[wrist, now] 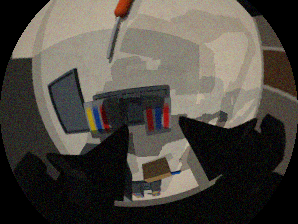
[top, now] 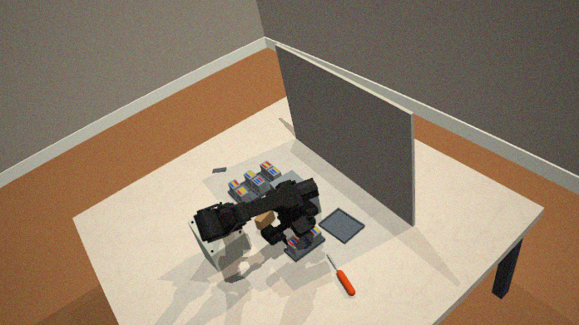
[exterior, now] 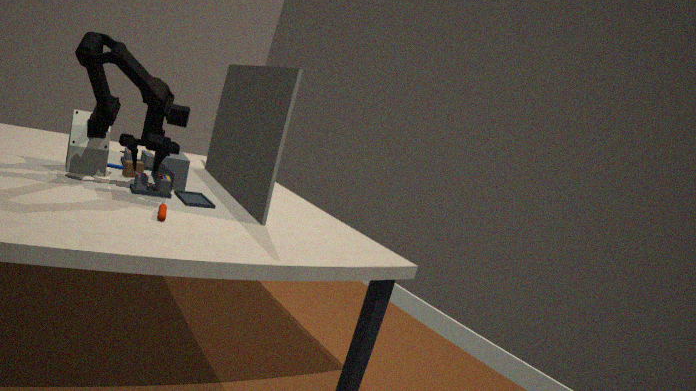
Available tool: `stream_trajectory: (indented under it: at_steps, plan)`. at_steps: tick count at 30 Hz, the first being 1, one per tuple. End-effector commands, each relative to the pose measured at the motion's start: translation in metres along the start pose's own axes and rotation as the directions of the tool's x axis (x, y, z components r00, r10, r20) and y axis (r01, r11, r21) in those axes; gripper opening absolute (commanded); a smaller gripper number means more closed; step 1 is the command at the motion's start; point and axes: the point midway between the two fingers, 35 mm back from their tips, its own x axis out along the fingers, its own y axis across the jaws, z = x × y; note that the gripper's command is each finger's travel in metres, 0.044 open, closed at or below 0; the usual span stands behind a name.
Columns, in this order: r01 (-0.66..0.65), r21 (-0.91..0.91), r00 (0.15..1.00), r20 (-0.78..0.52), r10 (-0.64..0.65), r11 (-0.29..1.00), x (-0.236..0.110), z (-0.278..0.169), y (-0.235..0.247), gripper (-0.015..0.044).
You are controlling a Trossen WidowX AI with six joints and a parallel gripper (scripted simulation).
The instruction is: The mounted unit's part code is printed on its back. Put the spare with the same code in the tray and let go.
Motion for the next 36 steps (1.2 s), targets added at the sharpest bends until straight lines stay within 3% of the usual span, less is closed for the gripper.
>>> stream_trajectory:
  at_steps: [1,23,34,36]
  plan:
    - [0.002,-0.008,1.000,-0.005,-0.002,1.000,0.007,-0.002,-0.001,0.0300]
    - [-0.001,-0.011,1.000,0.015,0.001,1.000,0.042,0.003,-0.006,0.0300]
    - [-0.001,-0.011,1.000,0.016,0.001,1.000,0.043,0.003,-0.006,0.0300]
    - [0.001,-0.007,1.000,0.019,0.000,1.000,0.042,0.004,-0.006,0.0247]
